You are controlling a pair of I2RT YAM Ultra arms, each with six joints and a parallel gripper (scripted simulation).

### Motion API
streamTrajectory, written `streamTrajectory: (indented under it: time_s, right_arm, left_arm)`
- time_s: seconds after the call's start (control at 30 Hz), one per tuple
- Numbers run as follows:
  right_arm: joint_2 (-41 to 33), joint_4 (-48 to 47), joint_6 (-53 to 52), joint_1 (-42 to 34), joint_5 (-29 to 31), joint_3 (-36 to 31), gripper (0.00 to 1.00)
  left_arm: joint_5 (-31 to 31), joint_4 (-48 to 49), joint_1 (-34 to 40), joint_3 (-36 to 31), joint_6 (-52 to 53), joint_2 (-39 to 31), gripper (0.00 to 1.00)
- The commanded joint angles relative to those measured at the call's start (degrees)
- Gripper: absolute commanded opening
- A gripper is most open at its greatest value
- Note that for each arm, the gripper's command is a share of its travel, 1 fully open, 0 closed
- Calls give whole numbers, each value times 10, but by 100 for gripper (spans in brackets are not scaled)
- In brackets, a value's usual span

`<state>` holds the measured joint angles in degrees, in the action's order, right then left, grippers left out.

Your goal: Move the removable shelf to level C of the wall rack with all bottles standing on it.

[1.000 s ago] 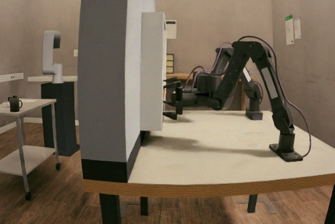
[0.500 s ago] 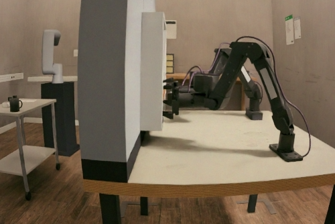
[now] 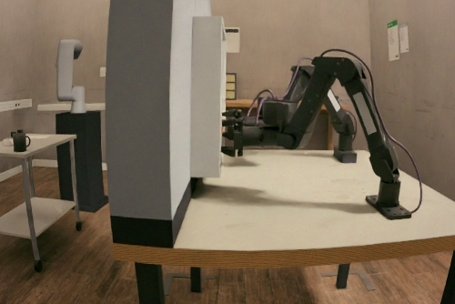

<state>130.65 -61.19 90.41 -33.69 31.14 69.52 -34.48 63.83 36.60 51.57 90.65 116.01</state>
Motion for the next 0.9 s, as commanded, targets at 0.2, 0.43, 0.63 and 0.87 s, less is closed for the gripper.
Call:
streamTrajectory:
  time_s: [0.2,0.43,0.63,0.87]
  right_arm:
    - [9,9,-4,4,-4,17,47]
    - [9,9,-4,4,-4,17,33]
    - [9,9,-4,4,-4,17,22]
    - [9,9,-4,4,-4,17,7]
  left_arm:
    - [6,-4,-4,16,-6,6,47]
    - [6,-4,-4,16,-6,6,33]
    - [6,-4,-4,16,-6,6,22]
    - [6,-4,-4,15,-7,6,7]
